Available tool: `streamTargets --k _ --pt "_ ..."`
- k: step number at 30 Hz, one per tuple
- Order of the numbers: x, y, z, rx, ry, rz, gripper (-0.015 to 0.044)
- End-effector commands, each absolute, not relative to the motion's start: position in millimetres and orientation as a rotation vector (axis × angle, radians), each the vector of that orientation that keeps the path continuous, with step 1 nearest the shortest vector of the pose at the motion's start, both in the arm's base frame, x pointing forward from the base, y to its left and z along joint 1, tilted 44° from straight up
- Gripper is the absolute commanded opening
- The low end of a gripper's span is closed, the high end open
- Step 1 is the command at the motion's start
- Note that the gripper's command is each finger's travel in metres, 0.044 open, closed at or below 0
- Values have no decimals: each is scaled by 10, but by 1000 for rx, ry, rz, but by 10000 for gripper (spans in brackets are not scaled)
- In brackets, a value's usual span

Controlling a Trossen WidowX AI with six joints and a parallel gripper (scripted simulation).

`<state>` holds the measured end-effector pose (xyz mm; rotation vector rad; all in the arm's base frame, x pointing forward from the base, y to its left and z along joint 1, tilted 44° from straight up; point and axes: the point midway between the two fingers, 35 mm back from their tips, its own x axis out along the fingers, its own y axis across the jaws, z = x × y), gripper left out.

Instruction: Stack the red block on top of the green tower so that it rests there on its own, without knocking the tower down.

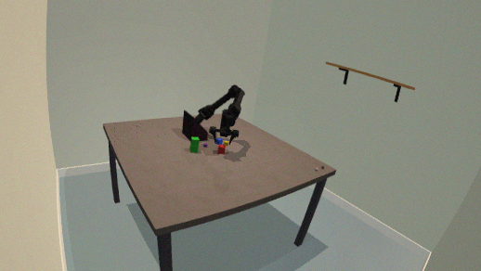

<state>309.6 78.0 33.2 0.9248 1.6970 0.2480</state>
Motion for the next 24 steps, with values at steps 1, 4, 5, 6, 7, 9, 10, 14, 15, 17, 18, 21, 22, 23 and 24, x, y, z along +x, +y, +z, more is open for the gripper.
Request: streamTargets --k 1,4,5,6,7,9,10,14,15,17,18,21,22,23,24 --pt "3094 806 299 935 1695 247 440" --pt "3095 836 265 934 1695 246 440" --pt "3095 847 253 934 1695 246 440" --pt "3095 858 241 934 1695 246 440" --pt "3095 870 228 934 1695 246 440" --pt "3095 892 204 934 1695 246 440" --pt "3094 903 192 934 1695 246 440" --pt "3092 948 144 934 1695 246 440" --pt "3091 960 132 935 1695 246 440" --pt "3089 982 109 935 1695 246 440" --pt "3088 994 97 935 1695 246 440" --pt "3084 1028 62 935 1695 247 440" --pt "3082 1039 51 935 1695 247 440" --pt "3081 1050 39 935 1695 247 440" --pt "3079 1062 28 935 1695 247 440"
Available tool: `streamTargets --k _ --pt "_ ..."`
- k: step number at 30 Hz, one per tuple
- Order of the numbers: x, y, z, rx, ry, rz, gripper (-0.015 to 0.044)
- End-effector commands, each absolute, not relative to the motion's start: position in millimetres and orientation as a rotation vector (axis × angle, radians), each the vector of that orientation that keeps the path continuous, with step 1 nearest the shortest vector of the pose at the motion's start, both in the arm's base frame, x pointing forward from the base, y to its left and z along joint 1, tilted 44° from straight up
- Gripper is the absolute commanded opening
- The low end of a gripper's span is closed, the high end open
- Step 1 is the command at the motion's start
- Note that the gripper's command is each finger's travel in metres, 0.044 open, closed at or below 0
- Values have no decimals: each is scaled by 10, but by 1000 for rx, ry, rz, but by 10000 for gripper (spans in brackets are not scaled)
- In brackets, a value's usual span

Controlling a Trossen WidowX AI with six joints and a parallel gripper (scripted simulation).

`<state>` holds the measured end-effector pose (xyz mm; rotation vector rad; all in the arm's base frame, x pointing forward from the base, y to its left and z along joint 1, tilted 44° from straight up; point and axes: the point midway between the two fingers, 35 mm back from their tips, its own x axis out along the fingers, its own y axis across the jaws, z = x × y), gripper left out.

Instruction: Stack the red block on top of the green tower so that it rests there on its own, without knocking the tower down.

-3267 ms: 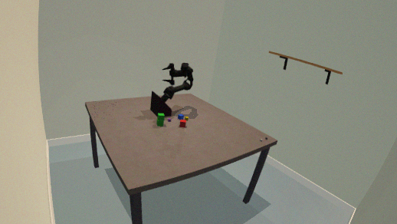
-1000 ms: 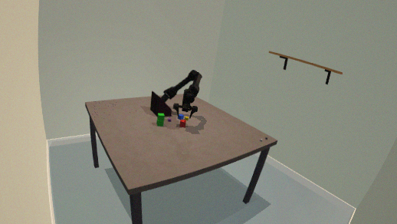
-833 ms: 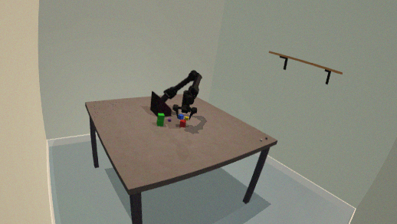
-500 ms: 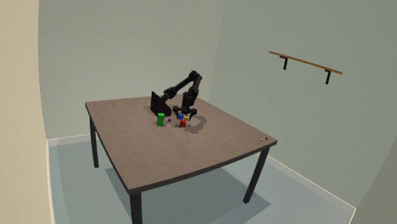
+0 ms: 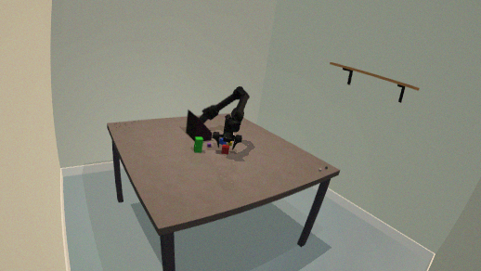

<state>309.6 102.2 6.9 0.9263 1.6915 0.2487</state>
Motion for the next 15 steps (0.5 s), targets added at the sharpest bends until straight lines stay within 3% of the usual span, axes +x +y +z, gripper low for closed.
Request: streamTargets --k 1,15 --pt "3077 1073 16 935 1695 247 440" --pt "3058 1169 -78 937 1695 249 440"
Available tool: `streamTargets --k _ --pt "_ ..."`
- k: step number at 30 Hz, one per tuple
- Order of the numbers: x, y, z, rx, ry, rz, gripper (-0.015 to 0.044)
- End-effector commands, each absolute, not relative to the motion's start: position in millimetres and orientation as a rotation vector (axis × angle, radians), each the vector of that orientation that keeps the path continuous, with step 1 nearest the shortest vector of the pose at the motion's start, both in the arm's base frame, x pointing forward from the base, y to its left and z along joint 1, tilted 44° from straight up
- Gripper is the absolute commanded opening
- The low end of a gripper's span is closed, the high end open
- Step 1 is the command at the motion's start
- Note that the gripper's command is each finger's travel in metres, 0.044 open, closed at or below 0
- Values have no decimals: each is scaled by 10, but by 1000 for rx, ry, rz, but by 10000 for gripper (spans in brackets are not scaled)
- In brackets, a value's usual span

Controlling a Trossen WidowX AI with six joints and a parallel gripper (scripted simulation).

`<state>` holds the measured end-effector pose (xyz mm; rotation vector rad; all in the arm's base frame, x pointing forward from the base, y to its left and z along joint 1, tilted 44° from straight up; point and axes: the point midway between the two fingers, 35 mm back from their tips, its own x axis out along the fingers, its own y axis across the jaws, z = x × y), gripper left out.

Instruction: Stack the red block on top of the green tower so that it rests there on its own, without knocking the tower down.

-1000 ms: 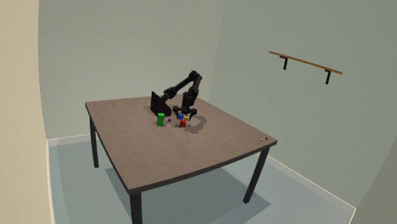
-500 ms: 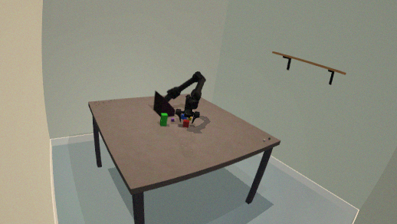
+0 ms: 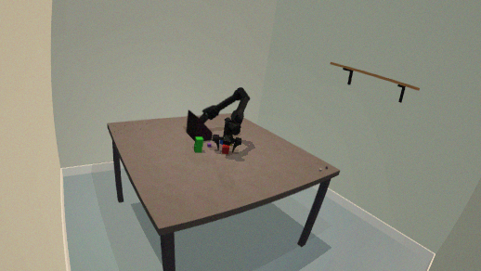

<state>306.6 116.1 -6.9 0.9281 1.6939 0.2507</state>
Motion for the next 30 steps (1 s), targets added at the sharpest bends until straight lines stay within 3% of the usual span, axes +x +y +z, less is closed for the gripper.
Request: streamTargets --k 1,10,19,27,30 --pt "3058 1169 -78 937 1695 249 440" --pt "3058 1168 -77 937 1695 249 440" --pt "3058 1168 -77 937 1695 249 204" --pt "3058 1168 -77 937 1695 249 150" --pt "3064 1127 -37 936 1695 248 72"
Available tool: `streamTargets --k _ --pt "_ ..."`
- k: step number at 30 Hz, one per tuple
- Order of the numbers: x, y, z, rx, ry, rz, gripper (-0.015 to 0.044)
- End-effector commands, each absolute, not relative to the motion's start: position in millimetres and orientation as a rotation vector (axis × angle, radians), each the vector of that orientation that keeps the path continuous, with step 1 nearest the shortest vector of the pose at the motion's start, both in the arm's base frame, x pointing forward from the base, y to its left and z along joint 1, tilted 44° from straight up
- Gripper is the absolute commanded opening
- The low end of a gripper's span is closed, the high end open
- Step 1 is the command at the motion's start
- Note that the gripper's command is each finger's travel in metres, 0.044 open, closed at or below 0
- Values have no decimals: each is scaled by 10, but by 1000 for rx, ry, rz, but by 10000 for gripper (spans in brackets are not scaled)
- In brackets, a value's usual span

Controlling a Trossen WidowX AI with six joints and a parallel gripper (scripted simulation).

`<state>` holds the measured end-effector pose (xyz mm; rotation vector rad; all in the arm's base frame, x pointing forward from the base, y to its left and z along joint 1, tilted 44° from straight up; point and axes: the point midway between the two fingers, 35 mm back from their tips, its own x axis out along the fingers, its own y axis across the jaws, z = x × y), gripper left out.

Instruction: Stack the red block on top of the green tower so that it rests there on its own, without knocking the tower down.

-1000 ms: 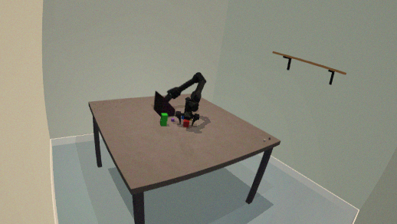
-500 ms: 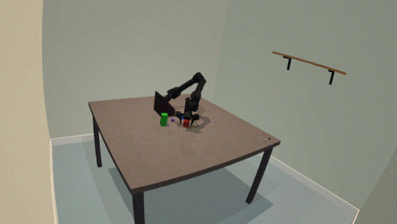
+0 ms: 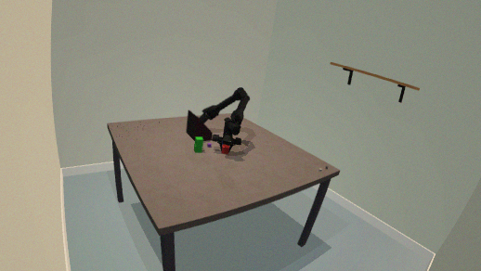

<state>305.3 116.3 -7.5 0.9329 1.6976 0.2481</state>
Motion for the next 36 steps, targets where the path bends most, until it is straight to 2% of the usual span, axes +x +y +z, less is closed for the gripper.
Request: streamTargets --k 1,3,25,36 --pt "3067 1102 -13 936 1695 248 45" --pt "3073 1044 46 936 1695 248 0" --pt "3128 354 760 933 1696 244 0" --pt "3122 295 748 932 1695 241 0"
